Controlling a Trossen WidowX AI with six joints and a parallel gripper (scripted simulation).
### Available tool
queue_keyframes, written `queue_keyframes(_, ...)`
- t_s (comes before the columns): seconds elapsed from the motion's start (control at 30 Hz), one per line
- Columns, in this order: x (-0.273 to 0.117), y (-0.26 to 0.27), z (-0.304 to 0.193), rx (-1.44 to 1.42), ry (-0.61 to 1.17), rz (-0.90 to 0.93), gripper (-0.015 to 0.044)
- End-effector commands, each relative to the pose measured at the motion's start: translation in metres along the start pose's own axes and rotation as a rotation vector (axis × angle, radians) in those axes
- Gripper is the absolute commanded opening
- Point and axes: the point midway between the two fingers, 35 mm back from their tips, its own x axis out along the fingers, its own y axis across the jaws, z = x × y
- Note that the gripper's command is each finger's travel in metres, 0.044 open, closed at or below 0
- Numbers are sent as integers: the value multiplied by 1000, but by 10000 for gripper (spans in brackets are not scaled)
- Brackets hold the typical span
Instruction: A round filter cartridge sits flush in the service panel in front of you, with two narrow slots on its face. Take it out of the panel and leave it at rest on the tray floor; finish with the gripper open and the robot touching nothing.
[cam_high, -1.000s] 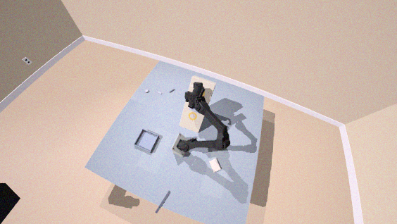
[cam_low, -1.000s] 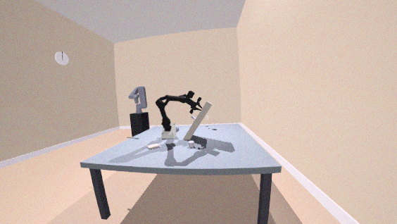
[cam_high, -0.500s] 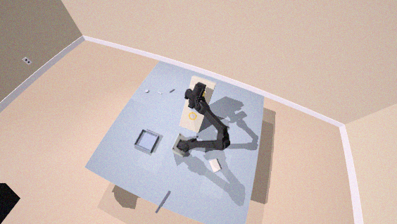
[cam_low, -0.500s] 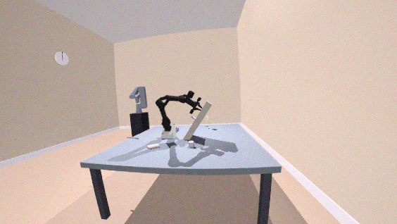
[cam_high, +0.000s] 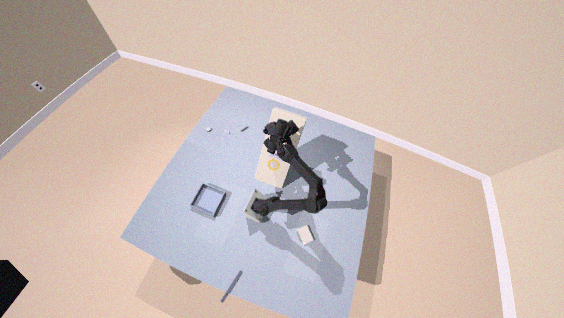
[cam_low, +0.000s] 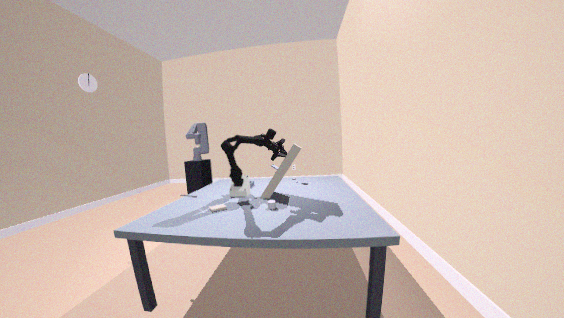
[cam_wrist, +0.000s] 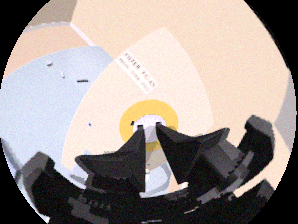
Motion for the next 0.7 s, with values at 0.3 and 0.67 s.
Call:
queue_keyframes(0.3, 5, 0, 0, 490, -2, 9, 0)
queue_keyframes(0.67, 5, 0, 0, 769, 0, 9, 0)
